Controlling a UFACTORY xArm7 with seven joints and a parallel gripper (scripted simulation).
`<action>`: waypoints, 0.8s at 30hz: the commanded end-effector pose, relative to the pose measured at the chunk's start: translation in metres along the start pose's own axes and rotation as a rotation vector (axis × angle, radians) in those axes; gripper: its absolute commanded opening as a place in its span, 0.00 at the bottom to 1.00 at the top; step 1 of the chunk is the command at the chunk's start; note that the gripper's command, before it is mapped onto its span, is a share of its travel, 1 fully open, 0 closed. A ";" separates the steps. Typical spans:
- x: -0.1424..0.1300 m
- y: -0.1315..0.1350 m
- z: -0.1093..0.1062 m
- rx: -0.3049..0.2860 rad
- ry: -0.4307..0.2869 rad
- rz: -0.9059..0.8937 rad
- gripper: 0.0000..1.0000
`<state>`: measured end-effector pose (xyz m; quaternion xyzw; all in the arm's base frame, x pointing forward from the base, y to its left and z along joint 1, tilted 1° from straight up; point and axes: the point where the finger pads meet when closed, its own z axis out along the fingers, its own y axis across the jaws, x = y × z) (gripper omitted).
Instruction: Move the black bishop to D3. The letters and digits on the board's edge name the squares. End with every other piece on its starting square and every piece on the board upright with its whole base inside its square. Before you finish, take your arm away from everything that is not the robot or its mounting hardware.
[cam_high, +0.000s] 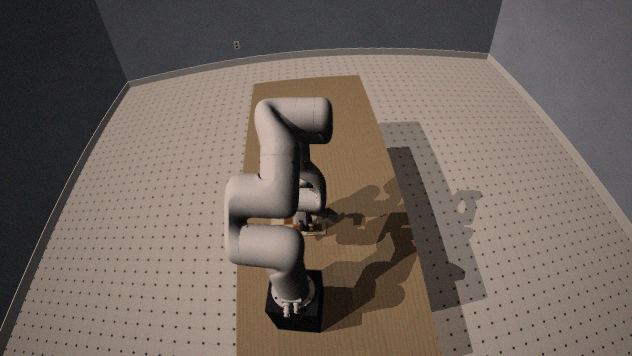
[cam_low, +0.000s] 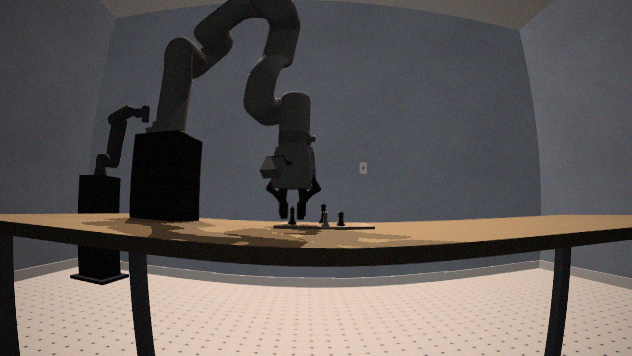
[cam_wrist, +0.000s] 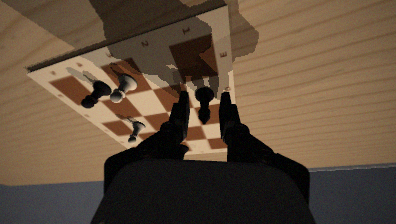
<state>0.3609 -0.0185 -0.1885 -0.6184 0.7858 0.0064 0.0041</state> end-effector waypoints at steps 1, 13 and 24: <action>0.000 -0.001 -0.001 0.003 0.000 0.000 0.37; 0.000 -0.001 -0.001 0.003 0.000 0.000 0.00; 0.000 -0.001 -0.001 0.003 0.000 0.000 0.00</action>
